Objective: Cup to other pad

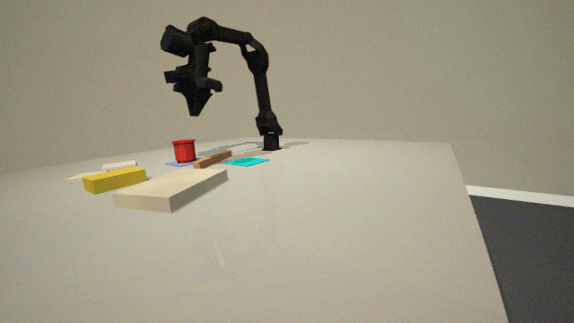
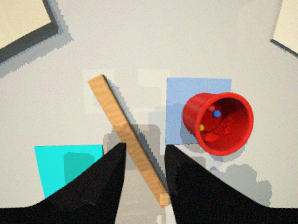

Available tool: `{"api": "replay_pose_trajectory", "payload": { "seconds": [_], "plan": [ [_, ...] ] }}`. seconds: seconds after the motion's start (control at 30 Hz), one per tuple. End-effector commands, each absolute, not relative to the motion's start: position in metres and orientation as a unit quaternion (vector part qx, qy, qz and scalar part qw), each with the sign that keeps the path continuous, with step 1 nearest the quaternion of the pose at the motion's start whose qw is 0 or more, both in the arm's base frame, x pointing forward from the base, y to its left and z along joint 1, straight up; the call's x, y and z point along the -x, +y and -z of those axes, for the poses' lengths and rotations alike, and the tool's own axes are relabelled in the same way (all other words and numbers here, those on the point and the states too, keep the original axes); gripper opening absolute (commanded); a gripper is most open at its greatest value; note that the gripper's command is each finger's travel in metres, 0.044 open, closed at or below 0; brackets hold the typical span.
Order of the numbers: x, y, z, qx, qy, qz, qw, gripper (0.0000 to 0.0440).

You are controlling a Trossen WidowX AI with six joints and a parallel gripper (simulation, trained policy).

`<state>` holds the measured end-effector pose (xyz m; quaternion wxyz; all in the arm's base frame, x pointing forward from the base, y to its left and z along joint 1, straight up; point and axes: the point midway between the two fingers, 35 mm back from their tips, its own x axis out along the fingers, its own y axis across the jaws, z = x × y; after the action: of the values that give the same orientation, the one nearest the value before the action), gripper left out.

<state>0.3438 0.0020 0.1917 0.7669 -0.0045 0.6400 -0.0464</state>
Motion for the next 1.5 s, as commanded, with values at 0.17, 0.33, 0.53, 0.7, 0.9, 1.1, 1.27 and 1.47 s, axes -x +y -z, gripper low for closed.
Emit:
{"api": "replay_pose_trajectory", "payload": {
  "seconds": [0.17,0.33,0.53,0.7,0.9,1.1,1.27,1.47],
  "plan": [
    [-0.340,-0.020,-0.174,0.031,0.681,0.043,0.730,0.0115],
    [-0.340,-0.031,-0.163,0.041,0.694,0.039,0.718,0.0122],
    [-0.339,-0.043,-0.146,0.049,0.707,0.033,0.705,0.0132],
    [-0.337,-0.052,-0.132,0.056,0.717,0.025,0.694,0.0141],
    [-0.335,-0.061,-0.113,0.065,0.728,0.012,0.683,0.0151],
    [-0.333,-0.067,-0.092,0.076,0.737,-0.008,0.671,0.0160],
    [-0.331,-0.070,-0.071,0.089,0.744,-0.033,0.662,0.0165],
    [-0.328,-0.071,-0.054,0.114,0.745,-0.073,0.653,0.0094]
  ]
}}
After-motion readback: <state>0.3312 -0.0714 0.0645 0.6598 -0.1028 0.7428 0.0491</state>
